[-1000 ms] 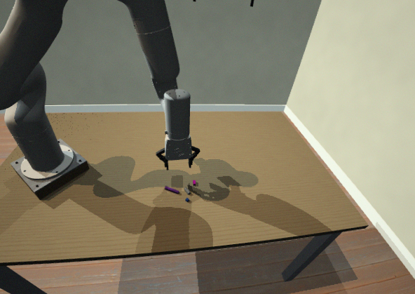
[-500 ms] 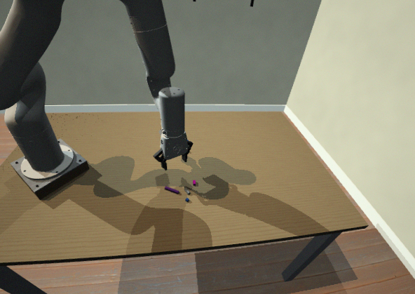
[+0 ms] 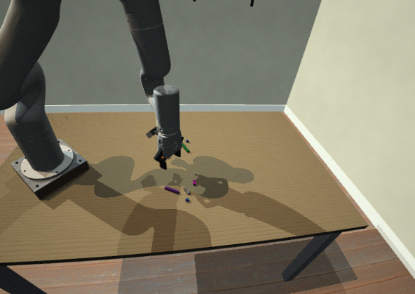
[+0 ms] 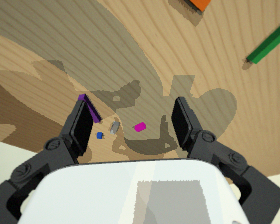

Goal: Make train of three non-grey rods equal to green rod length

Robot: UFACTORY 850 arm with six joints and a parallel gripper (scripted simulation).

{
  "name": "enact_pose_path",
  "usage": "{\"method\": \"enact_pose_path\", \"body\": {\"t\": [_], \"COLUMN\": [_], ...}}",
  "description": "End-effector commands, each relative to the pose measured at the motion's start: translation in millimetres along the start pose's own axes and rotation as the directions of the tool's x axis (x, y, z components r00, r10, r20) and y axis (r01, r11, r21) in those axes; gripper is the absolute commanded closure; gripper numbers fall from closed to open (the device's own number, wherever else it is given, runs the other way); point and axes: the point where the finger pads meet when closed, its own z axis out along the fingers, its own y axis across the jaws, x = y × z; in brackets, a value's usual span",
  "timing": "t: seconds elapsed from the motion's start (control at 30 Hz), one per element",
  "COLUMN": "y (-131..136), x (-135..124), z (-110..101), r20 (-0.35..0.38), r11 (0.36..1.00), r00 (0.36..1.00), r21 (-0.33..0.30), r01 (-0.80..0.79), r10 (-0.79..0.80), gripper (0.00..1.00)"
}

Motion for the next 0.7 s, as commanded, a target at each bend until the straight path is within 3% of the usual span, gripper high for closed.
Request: {"method": "enact_pose_path", "body": {"t": [0.0, 0.37, 0.67], "y": [1, 0, 0], "x": [8, 22, 35], "z": [-1, -2, -3], "r20": [-0.028, -0.023, -0.016], "r11": [0.986, 0.913, 0.785], "r00": [0.986, 0.913, 0.785], "r21": [-0.019, -0.028, -0.036], "r01": [0.163, 0.406, 0.618], "r10": [-0.163, -0.407, -0.619], "gripper": [0.0, 0.0, 0.0]}}
